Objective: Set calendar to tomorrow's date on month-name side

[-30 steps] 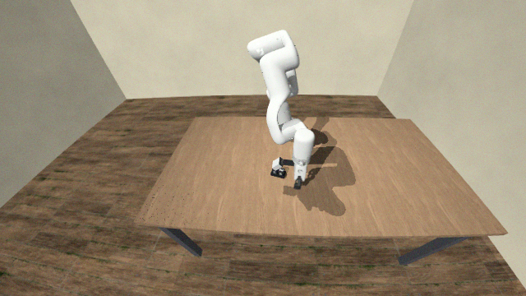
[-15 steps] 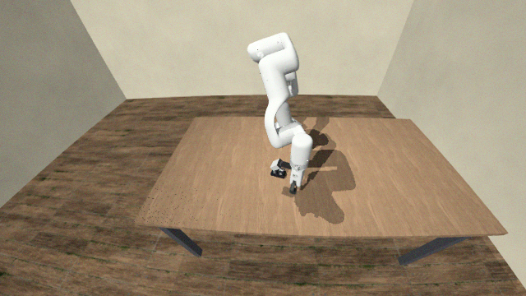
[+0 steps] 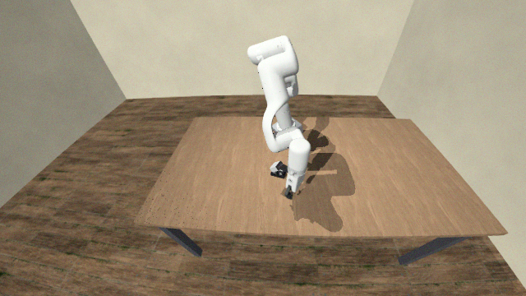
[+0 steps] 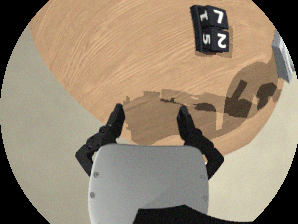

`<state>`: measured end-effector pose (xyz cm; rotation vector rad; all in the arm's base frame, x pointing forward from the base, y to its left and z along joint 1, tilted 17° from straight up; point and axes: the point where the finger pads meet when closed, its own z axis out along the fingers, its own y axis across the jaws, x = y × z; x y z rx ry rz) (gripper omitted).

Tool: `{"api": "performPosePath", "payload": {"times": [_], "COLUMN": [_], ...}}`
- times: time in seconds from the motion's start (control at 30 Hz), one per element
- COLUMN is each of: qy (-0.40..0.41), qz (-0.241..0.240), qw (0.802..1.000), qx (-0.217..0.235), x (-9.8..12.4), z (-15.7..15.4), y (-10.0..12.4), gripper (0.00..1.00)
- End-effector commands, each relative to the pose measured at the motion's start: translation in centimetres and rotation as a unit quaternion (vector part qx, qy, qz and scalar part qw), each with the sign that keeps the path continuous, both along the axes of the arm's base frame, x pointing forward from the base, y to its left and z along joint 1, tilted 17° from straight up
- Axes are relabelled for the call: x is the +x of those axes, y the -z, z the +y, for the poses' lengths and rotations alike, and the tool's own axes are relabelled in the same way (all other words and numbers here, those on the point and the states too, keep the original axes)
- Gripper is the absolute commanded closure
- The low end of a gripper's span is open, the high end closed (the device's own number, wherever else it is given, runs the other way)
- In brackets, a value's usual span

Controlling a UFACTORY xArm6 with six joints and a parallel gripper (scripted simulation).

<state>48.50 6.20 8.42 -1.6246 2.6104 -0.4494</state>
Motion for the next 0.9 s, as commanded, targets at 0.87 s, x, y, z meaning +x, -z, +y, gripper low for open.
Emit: {"api": "performPosePath", "payload": {"times": [0.87], "qy": [0.001], "qz": [-0.002], "qw": [1.0], "qx": [0.0], "x": [0.9], "z": [-0.7], "y": [3.1], "gripper": [0.0]}}
